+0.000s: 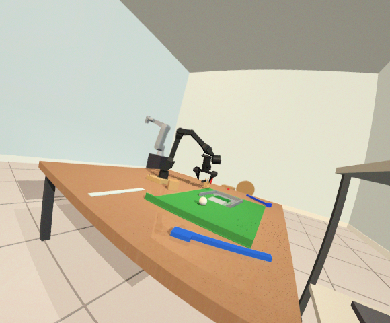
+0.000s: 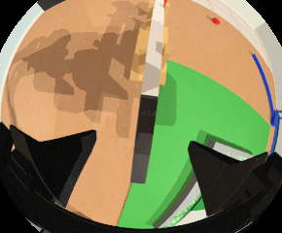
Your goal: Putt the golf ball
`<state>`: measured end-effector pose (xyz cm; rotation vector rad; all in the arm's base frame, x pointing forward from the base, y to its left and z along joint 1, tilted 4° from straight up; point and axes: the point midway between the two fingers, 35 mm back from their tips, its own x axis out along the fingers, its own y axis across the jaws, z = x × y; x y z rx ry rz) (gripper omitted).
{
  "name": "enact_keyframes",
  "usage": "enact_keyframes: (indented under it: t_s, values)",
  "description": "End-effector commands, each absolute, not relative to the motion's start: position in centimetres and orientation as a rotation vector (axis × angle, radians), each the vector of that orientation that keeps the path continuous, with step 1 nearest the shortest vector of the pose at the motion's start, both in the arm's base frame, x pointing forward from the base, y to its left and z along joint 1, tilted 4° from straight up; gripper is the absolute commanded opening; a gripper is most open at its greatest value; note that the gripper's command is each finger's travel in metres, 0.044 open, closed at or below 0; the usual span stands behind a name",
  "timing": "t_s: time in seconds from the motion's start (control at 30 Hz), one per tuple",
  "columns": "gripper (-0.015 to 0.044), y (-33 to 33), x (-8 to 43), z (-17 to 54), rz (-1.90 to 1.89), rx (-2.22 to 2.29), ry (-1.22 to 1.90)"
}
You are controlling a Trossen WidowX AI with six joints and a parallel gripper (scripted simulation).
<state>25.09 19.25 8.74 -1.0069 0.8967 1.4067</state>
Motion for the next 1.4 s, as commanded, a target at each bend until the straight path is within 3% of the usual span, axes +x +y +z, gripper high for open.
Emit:
enact_keyframes:
  t_s: [0.0,0.6,1.1,1.37]
  values:
    - [0.044,19.2,25.0,8.0,1.404,-1.007,0.905]
    - [0.044,19.4,25.0,5.7,1.404,-1.007,0.905]
    - [0.0046,19.4,25.0,6.0,1.408,-1.006,0.901]
    - [0.0,19.4,25.1,6.3,1.408,-1.006,0.901]
